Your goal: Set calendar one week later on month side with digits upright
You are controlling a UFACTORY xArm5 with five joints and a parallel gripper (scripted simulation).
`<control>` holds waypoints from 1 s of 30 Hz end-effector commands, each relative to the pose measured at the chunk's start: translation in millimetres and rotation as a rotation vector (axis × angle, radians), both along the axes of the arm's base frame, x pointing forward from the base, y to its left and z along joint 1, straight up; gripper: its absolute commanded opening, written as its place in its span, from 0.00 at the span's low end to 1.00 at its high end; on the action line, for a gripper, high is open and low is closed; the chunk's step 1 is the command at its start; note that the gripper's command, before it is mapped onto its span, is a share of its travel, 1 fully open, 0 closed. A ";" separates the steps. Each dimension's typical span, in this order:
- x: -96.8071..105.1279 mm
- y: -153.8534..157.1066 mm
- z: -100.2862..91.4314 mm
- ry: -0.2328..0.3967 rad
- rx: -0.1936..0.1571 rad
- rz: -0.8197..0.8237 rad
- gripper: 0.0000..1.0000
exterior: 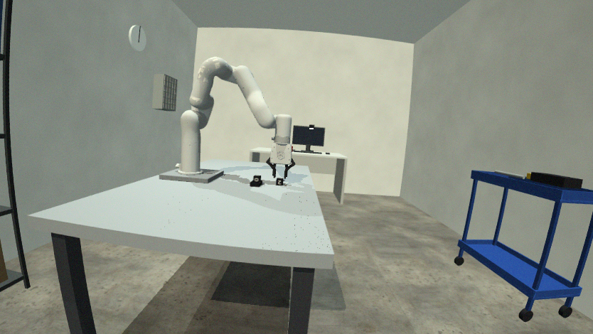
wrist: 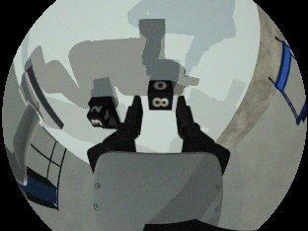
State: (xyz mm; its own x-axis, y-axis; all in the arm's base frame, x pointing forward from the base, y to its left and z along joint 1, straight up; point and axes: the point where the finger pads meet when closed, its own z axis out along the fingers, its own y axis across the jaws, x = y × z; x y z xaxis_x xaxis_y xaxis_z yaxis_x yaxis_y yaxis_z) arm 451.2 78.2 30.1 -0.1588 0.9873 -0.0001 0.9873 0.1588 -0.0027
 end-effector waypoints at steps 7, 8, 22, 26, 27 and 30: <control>1.1 0.1 -13.1 -0.003 0.001 0.000 0.49; 1.1 0.1 -15.4 -0.003 0.001 0.000 0.49; 1.1 0.0 -31.2 -0.003 0.001 0.000 0.49; 1.1 0.0 -31.2 -0.003 0.001 0.000 0.49; 1.1 0.0 -31.2 -0.003 0.001 0.000 0.49; 1.1 0.0 -31.2 -0.003 0.001 0.000 0.49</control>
State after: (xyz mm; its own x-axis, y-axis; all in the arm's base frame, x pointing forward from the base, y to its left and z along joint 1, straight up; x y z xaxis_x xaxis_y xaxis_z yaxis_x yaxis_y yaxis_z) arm 451.1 77.9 -2.2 -0.1588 0.9873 -0.0001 0.9873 0.1588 -0.0028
